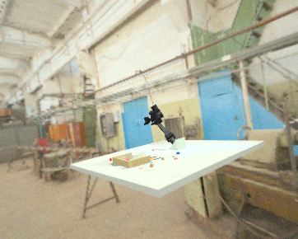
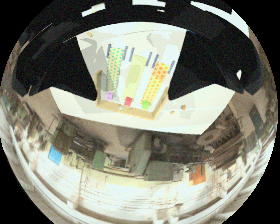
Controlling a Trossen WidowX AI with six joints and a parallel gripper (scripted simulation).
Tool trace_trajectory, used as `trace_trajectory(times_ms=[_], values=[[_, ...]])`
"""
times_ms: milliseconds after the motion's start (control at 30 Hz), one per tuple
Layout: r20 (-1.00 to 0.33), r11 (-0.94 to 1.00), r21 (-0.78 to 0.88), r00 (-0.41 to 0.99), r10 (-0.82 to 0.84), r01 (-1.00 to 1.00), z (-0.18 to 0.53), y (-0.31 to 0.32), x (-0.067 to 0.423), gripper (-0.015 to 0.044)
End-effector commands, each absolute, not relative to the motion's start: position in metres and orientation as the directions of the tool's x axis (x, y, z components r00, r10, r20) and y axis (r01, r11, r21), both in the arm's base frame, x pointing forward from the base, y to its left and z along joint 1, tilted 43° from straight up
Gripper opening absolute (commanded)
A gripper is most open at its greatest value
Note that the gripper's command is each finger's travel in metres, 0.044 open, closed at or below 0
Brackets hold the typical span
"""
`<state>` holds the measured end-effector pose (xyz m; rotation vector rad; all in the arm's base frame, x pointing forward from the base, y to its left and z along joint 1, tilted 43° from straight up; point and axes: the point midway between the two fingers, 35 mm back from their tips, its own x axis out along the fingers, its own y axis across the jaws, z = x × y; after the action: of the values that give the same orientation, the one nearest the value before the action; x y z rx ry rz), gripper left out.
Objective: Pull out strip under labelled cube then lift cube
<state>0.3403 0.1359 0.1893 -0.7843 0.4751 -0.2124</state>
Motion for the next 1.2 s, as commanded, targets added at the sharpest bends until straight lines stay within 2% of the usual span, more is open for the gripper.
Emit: trace_trajectory(times_ms=[0,667,733,867,1167], values=[[-0.391,0.73,-0.674,0.783,-0.484,0.115,0.148,0.077,0.333,0.04],[-0.4,0.733,-0.666,0.765,-0.505,0.136,0.141,0.067,0.33,0.04],[-0.419,0.733,-0.667,0.745,-0.52,0.136,0.14,0.064,0.334,0.0347],[-0.526,0.731,-0.667,0.606,-0.597,0.141,0.132,0.038,0.354,0.0242],[-0.71,0.721,-0.656,0.143,-0.69,0.224,0.117,-0.039,0.365,0.0006]])
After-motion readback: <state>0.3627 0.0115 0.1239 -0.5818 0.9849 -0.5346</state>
